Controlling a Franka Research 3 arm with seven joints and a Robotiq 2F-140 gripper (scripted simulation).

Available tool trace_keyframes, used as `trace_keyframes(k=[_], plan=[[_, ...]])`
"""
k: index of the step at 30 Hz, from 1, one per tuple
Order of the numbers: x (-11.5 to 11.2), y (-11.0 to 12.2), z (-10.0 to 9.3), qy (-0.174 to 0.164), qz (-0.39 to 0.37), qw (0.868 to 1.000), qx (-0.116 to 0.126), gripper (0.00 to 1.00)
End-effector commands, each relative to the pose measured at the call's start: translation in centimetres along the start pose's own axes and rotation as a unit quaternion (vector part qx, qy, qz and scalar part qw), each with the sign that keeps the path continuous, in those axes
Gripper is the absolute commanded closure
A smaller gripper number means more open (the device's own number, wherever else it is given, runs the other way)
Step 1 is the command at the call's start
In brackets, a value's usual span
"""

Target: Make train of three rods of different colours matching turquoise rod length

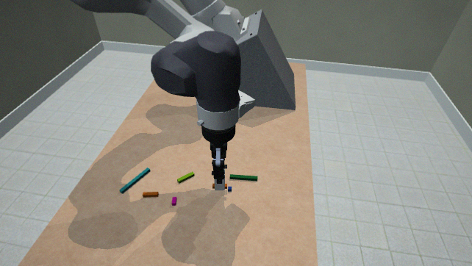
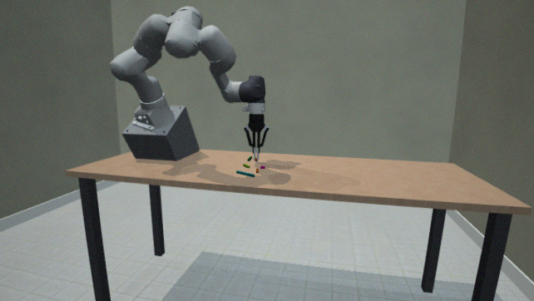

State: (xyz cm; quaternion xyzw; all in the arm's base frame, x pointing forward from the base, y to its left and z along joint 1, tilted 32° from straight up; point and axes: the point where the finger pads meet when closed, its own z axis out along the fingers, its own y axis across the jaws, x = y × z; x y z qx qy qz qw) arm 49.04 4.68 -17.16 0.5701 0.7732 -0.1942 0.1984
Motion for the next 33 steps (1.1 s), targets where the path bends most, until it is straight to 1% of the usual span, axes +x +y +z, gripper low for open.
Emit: trace_keyframes(k=[1,7,19,33], plan=[[0.0,0.1,0.1,0.0,0.003,1.0,-0.001,0.97],[0.0,0.1,0.3,0.0,0.003,1.0,-0.001,0.97],[0.0,0.1,1.2,0.0,0.003,1.0,-0.001,0.97],[0.0,0.1,1.3,0.0,0.003,1.0,-0.001,0.97]])
